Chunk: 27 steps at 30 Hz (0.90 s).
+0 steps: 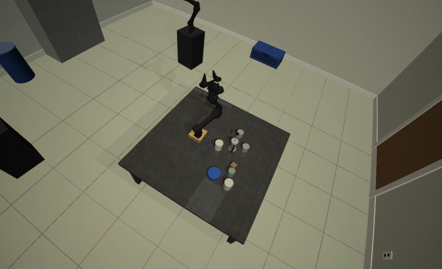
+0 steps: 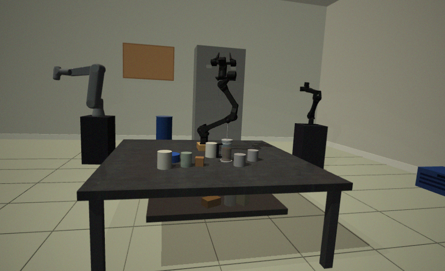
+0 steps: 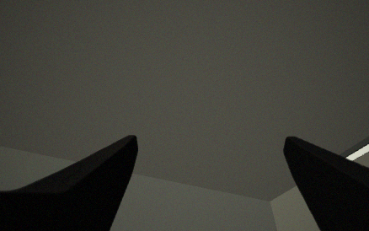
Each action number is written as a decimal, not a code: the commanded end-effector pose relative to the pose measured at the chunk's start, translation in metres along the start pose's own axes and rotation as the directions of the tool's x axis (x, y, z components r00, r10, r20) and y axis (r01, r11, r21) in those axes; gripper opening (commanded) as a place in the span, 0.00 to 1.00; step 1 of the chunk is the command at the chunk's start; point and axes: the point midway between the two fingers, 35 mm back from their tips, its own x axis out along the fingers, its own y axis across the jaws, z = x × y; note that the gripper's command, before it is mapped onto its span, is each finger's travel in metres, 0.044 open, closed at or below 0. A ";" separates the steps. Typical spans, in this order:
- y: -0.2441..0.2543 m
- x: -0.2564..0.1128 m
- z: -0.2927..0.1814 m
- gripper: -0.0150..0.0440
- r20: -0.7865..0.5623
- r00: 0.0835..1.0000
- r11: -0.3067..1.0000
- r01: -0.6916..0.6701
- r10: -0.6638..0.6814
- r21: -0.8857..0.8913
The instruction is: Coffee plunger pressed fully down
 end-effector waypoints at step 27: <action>0.237 -0.105 0.116 1.00 0.673 0.453 -0.061 -0.803 0.585 0.593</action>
